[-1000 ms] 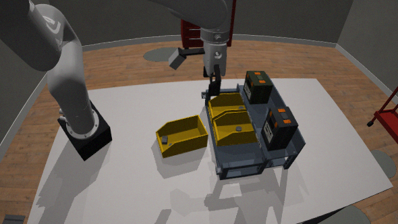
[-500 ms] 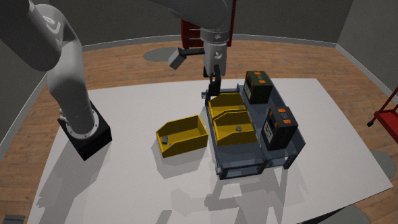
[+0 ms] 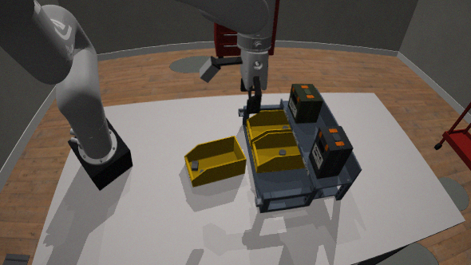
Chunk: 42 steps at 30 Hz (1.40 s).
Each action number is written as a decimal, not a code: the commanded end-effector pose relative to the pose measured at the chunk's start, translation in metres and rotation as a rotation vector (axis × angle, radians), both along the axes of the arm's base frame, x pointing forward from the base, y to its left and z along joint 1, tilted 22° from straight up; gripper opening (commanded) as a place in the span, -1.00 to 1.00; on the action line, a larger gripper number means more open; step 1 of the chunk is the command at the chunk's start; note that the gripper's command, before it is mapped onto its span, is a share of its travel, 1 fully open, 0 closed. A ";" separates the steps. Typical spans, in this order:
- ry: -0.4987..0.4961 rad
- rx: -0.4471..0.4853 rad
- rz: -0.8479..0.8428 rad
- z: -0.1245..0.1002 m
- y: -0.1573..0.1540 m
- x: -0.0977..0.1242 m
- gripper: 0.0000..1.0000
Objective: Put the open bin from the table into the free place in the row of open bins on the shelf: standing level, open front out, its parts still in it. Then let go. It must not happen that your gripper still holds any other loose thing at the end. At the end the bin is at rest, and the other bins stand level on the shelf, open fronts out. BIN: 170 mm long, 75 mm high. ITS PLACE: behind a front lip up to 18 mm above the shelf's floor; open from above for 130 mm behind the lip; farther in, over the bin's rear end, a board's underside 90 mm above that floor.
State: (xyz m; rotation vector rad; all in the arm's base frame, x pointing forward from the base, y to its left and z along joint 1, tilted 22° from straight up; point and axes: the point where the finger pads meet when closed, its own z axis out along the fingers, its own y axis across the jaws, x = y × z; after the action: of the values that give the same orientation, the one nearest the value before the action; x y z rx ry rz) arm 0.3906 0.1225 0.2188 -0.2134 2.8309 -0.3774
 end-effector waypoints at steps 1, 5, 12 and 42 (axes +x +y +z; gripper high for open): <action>-0.003 0.002 0.001 0.002 0.001 0.001 1.00; -0.003 0.002 0.001 0.002 0.001 0.001 1.00; -0.003 0.002 0.001 0.002 0.001 0.001 1.00; 0.048 -0.062 0.204 -0.014 0.003 -0.047 1.00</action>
State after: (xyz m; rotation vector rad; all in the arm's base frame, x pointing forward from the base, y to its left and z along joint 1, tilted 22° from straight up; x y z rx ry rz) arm 0.3700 0.1234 0.2109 -0.5265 2.8164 -0.4228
